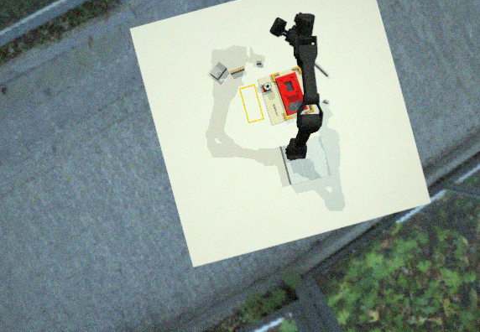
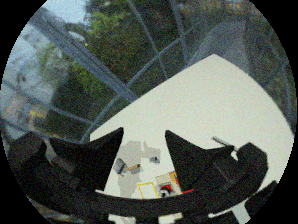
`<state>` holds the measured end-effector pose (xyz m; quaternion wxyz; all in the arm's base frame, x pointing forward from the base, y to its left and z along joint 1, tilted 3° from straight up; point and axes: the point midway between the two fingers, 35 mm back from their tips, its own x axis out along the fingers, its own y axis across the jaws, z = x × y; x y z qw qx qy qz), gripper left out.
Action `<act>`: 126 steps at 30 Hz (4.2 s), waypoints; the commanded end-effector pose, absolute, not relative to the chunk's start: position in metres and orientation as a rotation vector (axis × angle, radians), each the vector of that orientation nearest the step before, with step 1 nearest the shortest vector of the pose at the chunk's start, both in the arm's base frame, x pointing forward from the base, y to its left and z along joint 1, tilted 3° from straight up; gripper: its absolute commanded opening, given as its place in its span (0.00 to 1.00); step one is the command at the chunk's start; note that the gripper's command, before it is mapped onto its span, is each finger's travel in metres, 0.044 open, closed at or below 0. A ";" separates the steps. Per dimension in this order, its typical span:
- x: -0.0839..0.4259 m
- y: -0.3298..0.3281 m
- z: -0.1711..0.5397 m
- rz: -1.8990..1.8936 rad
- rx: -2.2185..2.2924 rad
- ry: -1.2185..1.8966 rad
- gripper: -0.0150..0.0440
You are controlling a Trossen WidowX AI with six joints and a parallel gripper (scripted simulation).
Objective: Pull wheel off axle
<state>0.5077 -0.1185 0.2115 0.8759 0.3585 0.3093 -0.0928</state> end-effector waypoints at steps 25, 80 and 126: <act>0.355 0.008 0.099 -1.214 1.329 1.178 0.76; 0.361 0.006 0.033 -1.213 1.326 1.184 0.25; 0.361 0.005 0.048 -1.213 1.327 1.181 0.25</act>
